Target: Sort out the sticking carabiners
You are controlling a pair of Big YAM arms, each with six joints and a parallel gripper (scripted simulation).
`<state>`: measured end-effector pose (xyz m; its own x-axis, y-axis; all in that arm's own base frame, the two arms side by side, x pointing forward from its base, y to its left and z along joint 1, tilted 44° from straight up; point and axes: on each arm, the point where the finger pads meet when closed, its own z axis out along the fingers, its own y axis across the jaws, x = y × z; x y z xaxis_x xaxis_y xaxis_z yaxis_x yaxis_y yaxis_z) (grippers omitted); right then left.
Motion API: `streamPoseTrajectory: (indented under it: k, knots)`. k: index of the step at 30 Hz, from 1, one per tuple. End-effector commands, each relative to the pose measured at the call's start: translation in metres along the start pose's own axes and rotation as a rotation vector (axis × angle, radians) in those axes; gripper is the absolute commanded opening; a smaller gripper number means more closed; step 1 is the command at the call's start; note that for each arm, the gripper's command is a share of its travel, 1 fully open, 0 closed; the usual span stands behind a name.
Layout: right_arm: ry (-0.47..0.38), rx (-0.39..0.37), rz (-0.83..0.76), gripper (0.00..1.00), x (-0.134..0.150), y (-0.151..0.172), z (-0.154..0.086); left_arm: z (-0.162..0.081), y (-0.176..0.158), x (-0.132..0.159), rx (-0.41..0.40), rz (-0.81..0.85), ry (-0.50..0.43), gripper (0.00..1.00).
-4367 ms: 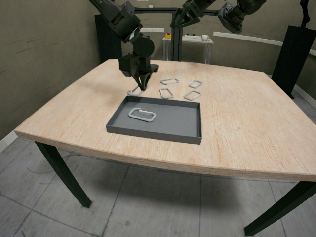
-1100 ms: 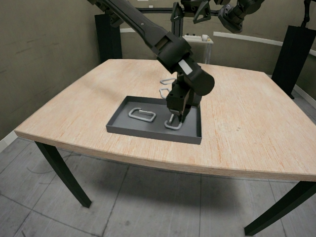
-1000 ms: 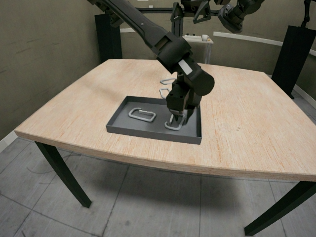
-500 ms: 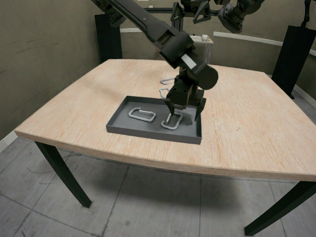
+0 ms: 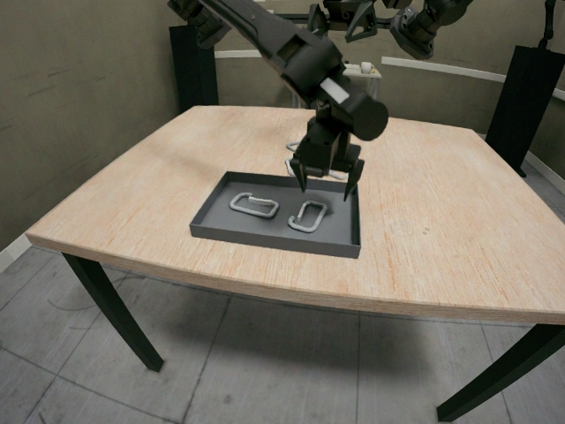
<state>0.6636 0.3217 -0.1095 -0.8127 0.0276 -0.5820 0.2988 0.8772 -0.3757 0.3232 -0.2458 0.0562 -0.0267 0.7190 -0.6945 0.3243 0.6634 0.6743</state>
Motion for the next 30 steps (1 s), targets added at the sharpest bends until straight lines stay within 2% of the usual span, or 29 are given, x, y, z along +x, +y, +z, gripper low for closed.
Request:
streamPoseTrajectory:
  k: [1, 2, 4, 5, 13, 16, 23, 25, 26, 30]
  knots:
    - [-0.029, -0.033, 0.013, 0.83, -0.008, 0.011, -0.051, 0.000, 0.001, -0.004, -0.005, -0.018, -0.010, 1.00]
    - [-0.034, -0.039, 0.021, 0.83, -0.011, 0.019, -0.048, 0.000, 0.001, -0.004, -0.005, -0.018, -0.010, 1.00]
    - [-0.029, -0.028, 0.049, 0.83, -0.026, 0.006, -0.028, 0.000, 0.001, -0.004, -0.005, -0.018, -0.010, 1.00]
    - [-0.015, -0.013, 0.046, 0.83, -0.019, 0.004, -0.010, 0.000, 0.001, -0.004, -0.005, -0.018, -0.010, 1.00]
    - [-0.018, -0.017, 0.051, 0.83, -0.020, 0.005, -0.009, 0.004, 0.009, -0.007, -0.023, -0.022, -0.010, 1.00]
    - [-0.022, -0.024, 0.042, 0.83, -0.017, 0.011, -0.015, 0.010, 0.010, 0.000, -0.004, 0.094, 0.025, 1.00]
    - [-0.023, -0.025, 0.041, 0.83, -0.016, 0.012, -0.015, 0.035, 0.025, 0.030, 0.157, 0.380, 0.117, 1.00]
    - [-0.023, -0.025, 0.041, 0.83, -0.016, 0.012, -0.015, 0.035, 0.025, 0.030, 0.157, 0.380, 0.117, 1.00]
    - [-0.028, -0.031, 0.036, 0.83, -0.018, 0.011, -0.028, 0.038, 0.028, 0.036, 0.188, 0.424, 0.129, 1.00]
    - [-0.028, -0.031, 0.036, 0.83, -0.018, 0.011, -0.028, 0.043, 0.042, 0.058, 0.326, 0.552, 0.161, 1.00]
